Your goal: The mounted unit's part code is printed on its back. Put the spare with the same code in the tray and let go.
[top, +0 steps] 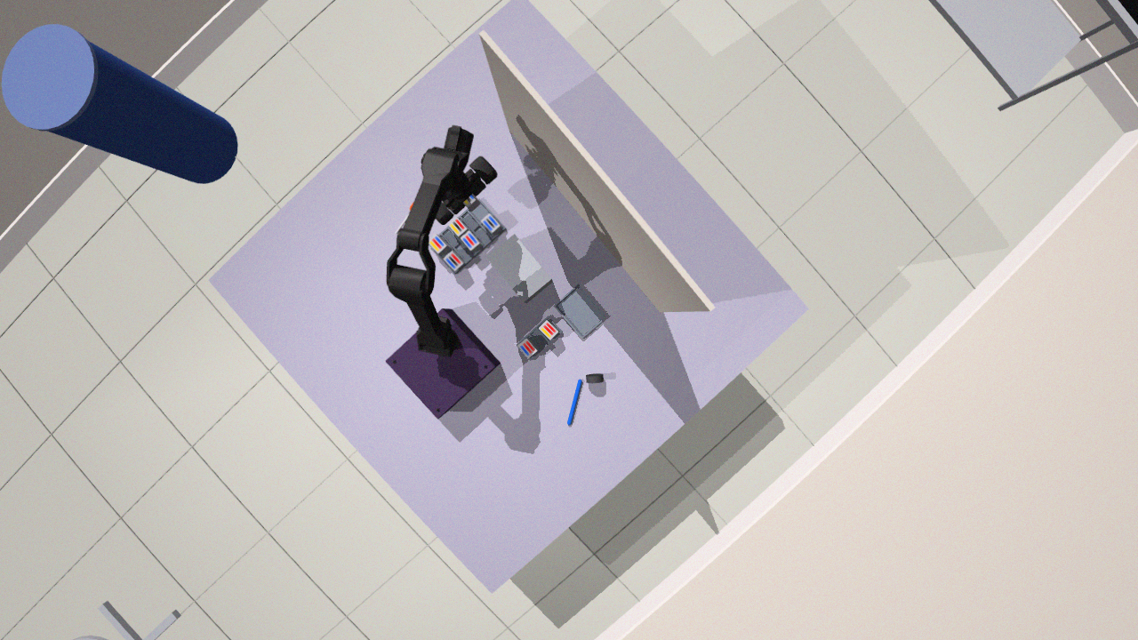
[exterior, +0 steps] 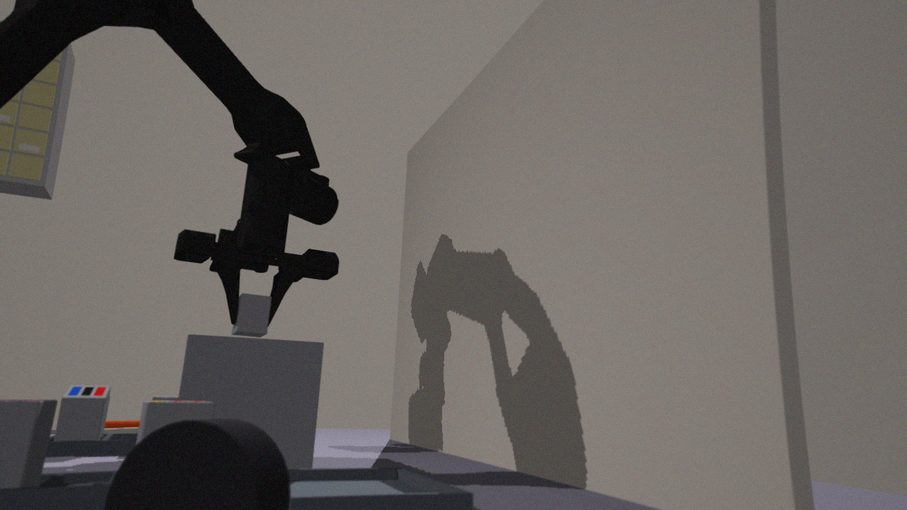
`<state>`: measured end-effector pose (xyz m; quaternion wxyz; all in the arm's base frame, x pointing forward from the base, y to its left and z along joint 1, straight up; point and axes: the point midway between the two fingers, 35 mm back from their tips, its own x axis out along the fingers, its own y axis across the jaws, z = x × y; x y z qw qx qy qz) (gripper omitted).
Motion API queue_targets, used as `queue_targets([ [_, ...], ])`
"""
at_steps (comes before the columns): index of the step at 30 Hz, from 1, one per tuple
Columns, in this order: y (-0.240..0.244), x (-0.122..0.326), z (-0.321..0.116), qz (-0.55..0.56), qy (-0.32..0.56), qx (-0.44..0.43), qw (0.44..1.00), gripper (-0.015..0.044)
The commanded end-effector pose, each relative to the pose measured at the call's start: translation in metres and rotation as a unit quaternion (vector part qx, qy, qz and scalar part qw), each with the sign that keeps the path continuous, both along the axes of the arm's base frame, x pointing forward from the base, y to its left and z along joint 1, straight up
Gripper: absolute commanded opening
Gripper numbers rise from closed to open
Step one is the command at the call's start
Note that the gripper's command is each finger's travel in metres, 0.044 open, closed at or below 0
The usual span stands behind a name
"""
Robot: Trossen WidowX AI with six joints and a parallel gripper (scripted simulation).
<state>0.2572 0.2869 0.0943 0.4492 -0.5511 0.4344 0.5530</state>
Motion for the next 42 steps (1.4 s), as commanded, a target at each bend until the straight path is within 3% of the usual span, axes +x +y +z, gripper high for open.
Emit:
queue_targets([
  [1,0.002,0.001,0.028,-0.001,-0.01,0.007,1.0,0.0],
  [11,-0.005,0.007,0.032,-0.002,-0.01,0.007,1.0,0.0],
  [42,-0.18,0.109,0.031,-0.029,-0.012,0.0,0.999,0.0],
])
